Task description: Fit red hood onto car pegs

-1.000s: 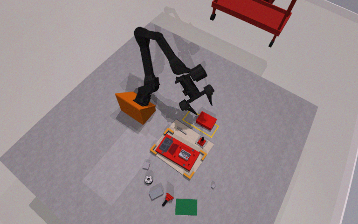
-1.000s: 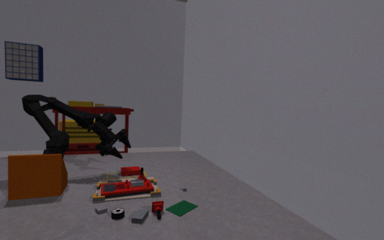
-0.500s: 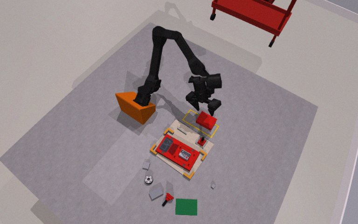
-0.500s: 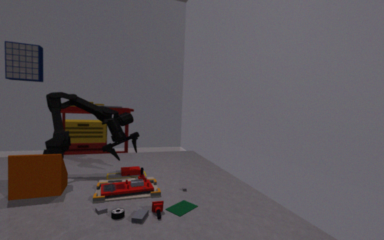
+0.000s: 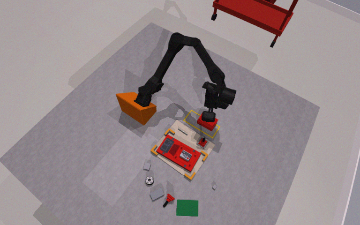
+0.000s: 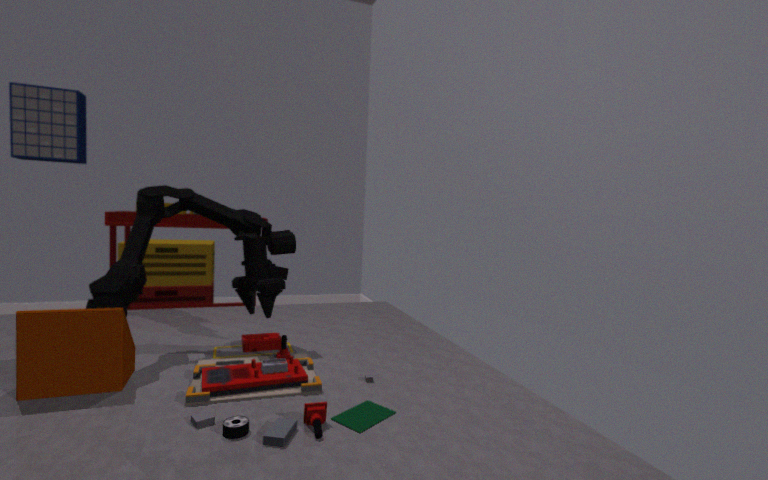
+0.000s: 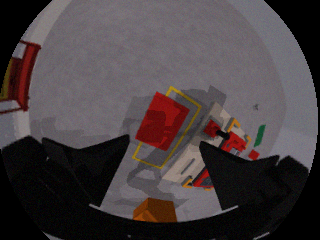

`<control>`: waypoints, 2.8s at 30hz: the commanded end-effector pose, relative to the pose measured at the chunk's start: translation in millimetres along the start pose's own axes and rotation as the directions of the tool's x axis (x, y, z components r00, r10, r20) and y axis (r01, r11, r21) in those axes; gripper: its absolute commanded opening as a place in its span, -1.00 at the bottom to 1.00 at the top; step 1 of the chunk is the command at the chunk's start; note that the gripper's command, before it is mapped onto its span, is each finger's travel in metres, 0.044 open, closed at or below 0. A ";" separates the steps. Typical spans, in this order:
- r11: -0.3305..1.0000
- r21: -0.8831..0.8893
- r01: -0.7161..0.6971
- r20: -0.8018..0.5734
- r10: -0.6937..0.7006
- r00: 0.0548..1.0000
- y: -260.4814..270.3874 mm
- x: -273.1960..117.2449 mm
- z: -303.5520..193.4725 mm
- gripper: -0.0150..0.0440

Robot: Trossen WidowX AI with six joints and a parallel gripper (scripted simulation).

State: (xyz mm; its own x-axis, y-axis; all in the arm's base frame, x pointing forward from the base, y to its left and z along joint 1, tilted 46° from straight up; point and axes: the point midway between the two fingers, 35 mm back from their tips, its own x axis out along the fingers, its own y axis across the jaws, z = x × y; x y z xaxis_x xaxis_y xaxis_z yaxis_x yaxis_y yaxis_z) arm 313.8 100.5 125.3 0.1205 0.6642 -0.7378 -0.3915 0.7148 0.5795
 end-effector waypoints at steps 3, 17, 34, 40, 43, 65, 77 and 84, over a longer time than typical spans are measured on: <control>0.931 0.359 -0.066 -0.060 0.094 0.994 -5.9 3.1 8.5 1.00; 0.931 0.359 -0.066 -0.060 0.094 0.994 -5.9 4.1 8.5 1.00; 0.931 0.359 -0.065 -0.061 0.093 0.994 -5.0 14.5 8.0 1.00; 0.931 0.359 -0.065 -0.061 0.093 0.994 -4.6 18.2 7.8 1.00; 0.931 0.359 -0.065 -0.061 0.093 0.994 -4.4 20.1 7.6 1.00; 0.931 0.359 -0.065 -0.061 0.093 0.994 -2.9 33.6 6.8 1.00; 0.931 0.359 -0.066 -0.060 0.094 0.994 -1.9 41.0 6.1 1.00; 0.931 0.359 -0.066 -0.060 0.094 0.994 -1.2 45.3 5.7 1.00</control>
State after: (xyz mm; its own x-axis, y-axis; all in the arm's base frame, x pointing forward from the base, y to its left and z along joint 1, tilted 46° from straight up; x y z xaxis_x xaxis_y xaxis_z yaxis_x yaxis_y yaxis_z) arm 324.8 129.9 96.0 0.0284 0.7151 -0.6985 -0.0532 0.6988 0.7133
